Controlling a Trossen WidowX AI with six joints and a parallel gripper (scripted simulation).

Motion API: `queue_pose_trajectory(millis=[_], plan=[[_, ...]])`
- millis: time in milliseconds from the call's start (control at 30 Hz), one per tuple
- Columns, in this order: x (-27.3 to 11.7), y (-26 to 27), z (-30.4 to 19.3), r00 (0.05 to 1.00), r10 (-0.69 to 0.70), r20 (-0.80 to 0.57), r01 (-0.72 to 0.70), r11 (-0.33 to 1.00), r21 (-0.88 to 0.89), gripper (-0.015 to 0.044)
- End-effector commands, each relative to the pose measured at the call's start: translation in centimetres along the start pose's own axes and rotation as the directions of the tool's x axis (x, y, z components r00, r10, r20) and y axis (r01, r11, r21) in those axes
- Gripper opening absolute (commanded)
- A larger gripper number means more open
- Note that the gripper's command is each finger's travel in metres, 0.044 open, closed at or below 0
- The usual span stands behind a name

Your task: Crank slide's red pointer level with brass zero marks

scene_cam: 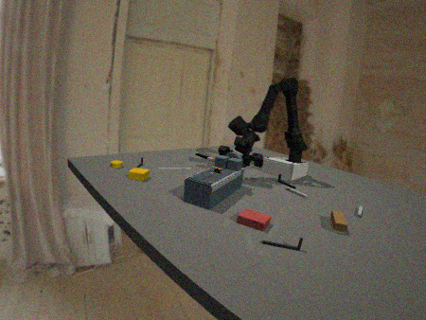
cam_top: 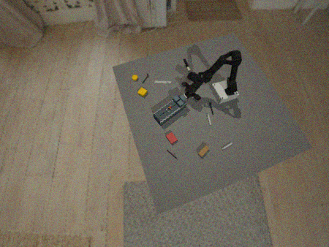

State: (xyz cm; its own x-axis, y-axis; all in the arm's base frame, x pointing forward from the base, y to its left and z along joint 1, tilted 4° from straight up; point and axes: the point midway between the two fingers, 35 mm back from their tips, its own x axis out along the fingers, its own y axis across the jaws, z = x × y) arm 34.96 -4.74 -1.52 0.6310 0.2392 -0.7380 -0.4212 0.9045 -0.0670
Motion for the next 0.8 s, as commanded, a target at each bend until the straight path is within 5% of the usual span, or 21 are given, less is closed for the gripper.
queue_pose_trajectory(millis=[0, 767], plan=[[0.17, 0.89, -0.18, 1.000, 0.025, -0.005, -0.025, 1.000, 0.001, 0.0000], [0.09, 1.44, -0.10, 1.000, 0.025, -0.005, -0.025, 1.000, 0.001, 0.0000]])
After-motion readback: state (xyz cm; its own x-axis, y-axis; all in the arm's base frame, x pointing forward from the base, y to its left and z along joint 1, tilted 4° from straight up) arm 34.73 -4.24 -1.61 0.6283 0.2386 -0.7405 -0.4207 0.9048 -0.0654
